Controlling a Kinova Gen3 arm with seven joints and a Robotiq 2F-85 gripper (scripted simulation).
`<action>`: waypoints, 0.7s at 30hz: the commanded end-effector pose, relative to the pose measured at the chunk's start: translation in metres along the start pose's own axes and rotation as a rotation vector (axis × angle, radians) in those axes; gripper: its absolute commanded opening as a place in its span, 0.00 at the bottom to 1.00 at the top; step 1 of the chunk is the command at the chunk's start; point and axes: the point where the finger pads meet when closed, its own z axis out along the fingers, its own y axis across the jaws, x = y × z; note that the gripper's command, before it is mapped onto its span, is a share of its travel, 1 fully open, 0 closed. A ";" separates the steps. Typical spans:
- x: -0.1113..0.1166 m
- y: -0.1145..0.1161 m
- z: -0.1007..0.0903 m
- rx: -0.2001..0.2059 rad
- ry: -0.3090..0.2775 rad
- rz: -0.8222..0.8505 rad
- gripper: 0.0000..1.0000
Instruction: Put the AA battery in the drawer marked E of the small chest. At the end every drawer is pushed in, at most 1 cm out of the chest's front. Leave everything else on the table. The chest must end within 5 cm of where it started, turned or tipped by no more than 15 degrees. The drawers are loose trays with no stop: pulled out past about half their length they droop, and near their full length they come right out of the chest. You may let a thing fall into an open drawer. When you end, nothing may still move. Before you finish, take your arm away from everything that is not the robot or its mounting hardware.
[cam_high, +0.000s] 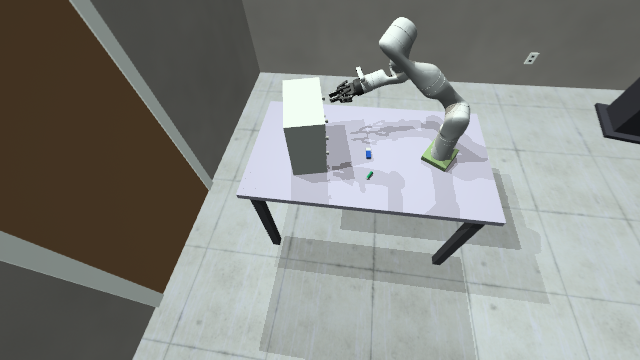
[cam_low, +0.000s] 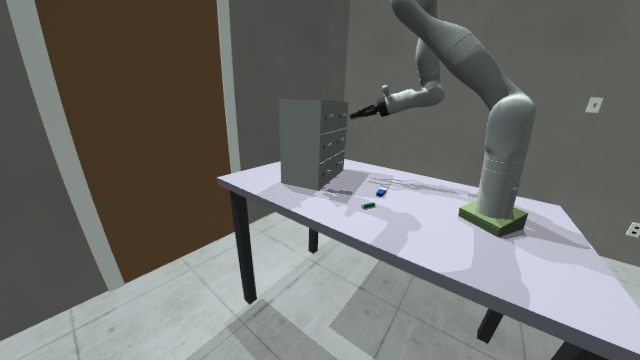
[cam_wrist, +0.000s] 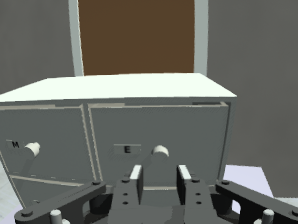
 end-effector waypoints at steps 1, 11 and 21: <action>0.001 0.000 0.000 0.000 0.002 -0.001 0.33; 0.001 0.000 0.001 0.000 0.002 -0.001 0.33; 0.005 0.000 0.011 0.000 0.002 -0.001 0.33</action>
